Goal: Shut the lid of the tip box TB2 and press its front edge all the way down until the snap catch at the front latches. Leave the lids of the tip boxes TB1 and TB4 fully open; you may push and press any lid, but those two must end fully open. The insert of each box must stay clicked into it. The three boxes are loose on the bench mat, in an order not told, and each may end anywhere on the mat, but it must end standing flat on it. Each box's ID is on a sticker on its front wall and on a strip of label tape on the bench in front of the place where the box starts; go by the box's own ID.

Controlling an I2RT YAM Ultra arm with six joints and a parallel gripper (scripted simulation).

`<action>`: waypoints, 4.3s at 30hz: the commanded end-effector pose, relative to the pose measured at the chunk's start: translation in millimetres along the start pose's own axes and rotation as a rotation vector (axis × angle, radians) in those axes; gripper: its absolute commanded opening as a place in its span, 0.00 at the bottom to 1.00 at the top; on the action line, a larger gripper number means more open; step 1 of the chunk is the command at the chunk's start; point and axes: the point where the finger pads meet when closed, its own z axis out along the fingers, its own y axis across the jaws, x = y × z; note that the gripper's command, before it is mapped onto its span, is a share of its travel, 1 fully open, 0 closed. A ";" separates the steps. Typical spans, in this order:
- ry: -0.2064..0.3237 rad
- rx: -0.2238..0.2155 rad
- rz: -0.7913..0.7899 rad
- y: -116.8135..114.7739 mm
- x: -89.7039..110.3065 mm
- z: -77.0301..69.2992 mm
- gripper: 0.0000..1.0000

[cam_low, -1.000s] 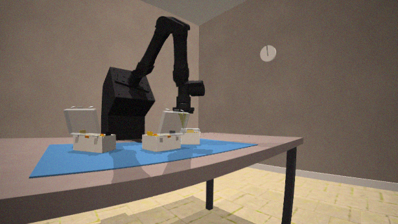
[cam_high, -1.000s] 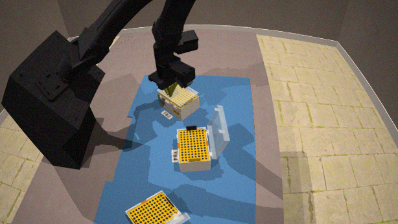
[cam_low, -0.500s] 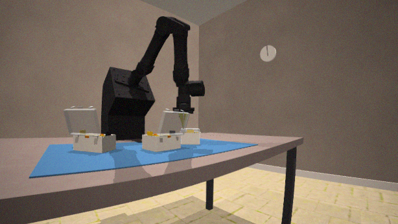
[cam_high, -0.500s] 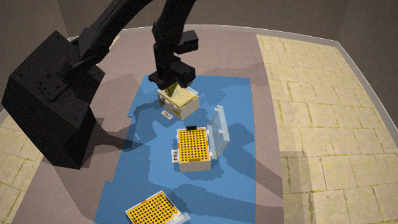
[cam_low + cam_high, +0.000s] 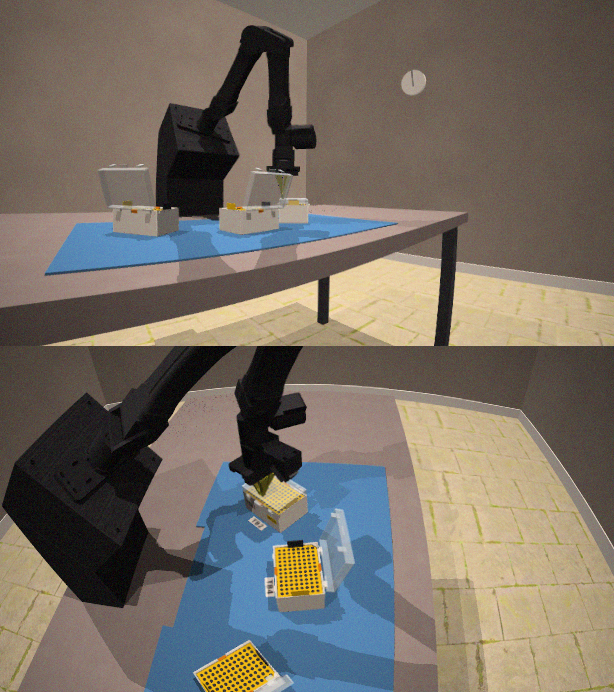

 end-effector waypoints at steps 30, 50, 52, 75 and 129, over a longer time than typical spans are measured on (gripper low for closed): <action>0.000 -0.012 0.013 2.4 -0.4 10.3 0.00; 0.000 -0.012 0.013 2.4 -0.4 10.3 0.00; 0.000 -0.012 0.013 2.4 -0.4 10.3 0.00; 0.000 -0.012 0.013 2.4 -0.4 10.3 0.00; 0.000 -0.012 0.014 1.9 -0.5 -51.6 0.00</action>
